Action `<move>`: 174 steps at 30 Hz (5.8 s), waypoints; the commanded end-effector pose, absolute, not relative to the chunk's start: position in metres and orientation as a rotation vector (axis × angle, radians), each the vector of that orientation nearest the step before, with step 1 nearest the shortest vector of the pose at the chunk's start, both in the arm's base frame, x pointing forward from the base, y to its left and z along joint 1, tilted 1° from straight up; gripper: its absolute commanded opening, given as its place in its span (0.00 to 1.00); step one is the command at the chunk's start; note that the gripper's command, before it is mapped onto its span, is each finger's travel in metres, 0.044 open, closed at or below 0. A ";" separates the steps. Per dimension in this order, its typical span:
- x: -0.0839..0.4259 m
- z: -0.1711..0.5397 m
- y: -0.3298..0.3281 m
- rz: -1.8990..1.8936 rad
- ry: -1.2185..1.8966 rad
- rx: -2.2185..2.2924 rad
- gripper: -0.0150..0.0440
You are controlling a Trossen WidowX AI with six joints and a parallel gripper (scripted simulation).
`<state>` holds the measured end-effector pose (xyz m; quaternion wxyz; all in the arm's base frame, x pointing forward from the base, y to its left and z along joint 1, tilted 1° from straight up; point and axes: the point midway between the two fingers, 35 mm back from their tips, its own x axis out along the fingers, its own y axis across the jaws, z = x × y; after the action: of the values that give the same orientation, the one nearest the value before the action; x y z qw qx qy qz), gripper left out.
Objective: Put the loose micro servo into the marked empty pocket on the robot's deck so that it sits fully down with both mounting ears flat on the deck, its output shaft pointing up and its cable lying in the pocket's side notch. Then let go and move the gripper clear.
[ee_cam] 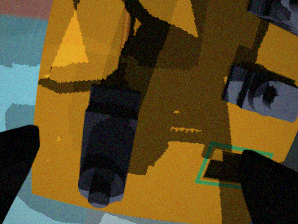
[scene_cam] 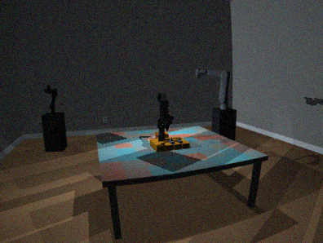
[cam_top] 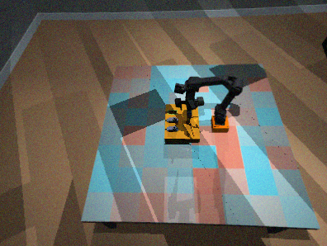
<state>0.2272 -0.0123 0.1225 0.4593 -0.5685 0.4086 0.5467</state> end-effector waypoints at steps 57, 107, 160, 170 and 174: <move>0.217 0.086 -0.028 1.323 1.092 -1.346 0.25; 0.247 0.106 -0.059 1.187 1.185 -1.211 0.25; 0.253 0.107 -0.058 0.103 1.538 -0.092 0.25; 0.293 0.108 -0.053 0.103 1.536 -0.091 0.25; 0.309 0.109 -0.051 0.103 1.534 -0.091 0.25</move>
<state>0.2937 -0.0523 0.1064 0.7150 -0.0416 0.6960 0.0507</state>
